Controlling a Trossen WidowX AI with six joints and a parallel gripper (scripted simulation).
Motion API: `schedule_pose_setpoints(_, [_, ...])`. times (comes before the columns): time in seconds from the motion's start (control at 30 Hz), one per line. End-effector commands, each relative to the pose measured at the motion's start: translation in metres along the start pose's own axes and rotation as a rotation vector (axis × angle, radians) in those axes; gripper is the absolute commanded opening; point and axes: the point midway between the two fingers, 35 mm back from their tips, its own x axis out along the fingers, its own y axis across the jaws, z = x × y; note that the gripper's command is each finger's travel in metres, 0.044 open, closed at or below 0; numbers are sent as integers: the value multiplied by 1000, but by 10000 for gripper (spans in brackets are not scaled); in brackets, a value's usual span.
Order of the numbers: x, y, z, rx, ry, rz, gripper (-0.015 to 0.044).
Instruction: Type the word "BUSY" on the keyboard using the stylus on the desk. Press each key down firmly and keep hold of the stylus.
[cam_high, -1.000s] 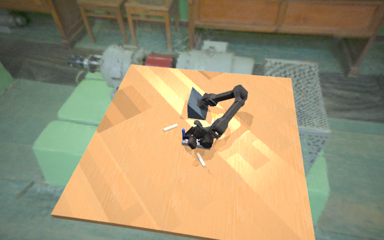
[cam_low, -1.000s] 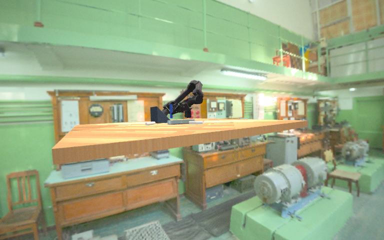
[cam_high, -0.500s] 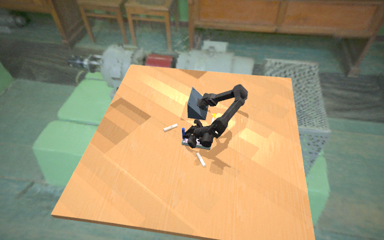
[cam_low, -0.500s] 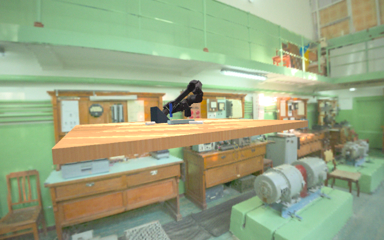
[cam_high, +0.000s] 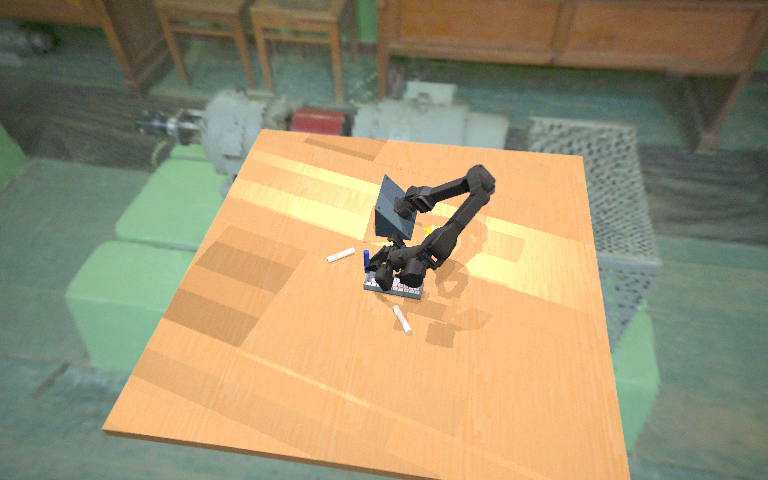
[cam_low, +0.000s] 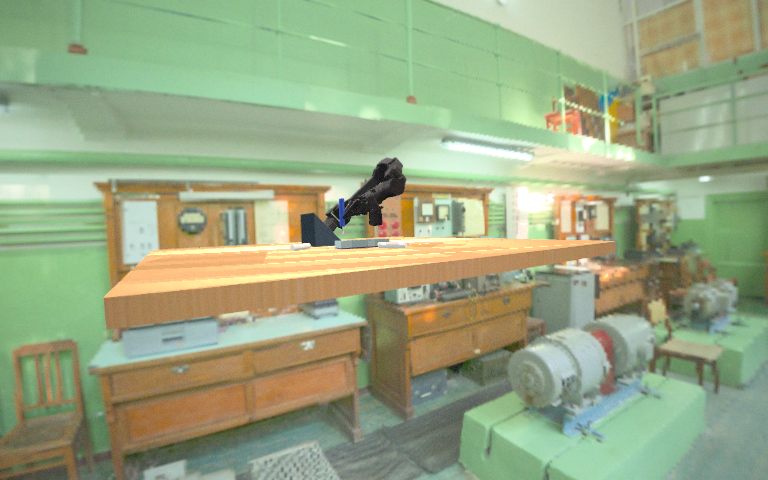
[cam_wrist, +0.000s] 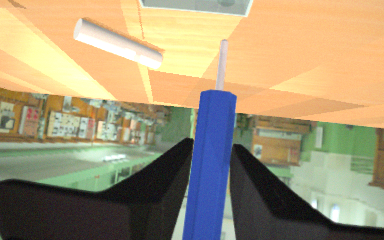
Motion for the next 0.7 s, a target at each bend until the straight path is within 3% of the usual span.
schedule_pose_setpoints(0.0, [-3, -1, 2, 2, 0, 0, 0])
schedule_pose_setpoints(0.5, [-88, 1, 46, -8, -2, 1, 0])
schedule_pose_setpoints(0.67, [-92, 1, 48, -9, -2, 1, 0])
